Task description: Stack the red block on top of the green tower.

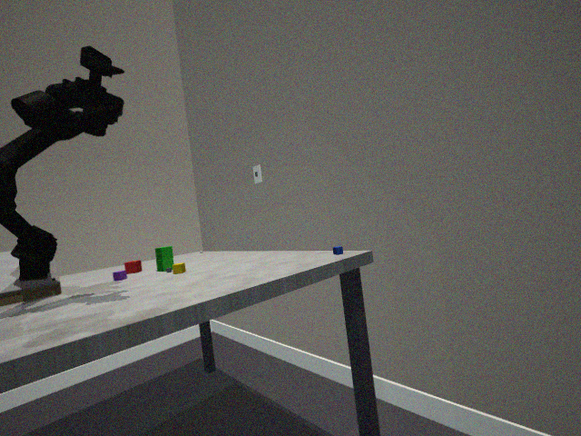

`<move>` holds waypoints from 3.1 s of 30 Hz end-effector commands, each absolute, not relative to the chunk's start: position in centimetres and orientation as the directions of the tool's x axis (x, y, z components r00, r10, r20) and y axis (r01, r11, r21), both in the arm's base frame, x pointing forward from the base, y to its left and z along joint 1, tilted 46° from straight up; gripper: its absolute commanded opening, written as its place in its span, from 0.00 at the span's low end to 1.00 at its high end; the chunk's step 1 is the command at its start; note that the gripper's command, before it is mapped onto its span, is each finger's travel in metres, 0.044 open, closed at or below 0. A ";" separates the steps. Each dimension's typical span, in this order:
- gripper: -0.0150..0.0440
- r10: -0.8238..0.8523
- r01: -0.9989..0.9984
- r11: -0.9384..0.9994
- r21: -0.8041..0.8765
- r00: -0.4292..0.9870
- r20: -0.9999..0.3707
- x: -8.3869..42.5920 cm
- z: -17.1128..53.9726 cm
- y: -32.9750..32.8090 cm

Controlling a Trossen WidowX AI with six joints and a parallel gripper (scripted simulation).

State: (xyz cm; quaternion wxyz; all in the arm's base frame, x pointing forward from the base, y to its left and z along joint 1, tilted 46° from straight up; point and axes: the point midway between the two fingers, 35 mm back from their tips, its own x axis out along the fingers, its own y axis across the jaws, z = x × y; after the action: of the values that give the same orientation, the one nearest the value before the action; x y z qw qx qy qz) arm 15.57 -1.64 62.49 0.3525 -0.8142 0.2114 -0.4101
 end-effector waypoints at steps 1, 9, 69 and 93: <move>0.98 -0.627 -0.063 -0.672 -0.738 0.578 0.522 15.8 62.5 -1.4; 1.00 -0.389 -0.274 -0.920 -0.282 0.736 0.554 24.1 60.6 9.5; 1.00 -0.700 0.574 0.632 -0.521 0.134 -0.701 29.5 -5.3 22.0; 1.00 -0.701 0.574 0.631 -0.522 0.135 -0.700 30.2 -10.0 16.9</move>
State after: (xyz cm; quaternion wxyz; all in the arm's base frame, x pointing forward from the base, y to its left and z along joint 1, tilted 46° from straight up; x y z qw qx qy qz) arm 30.25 17.35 -9.69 0.7513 -0.0583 0.5014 -0.4251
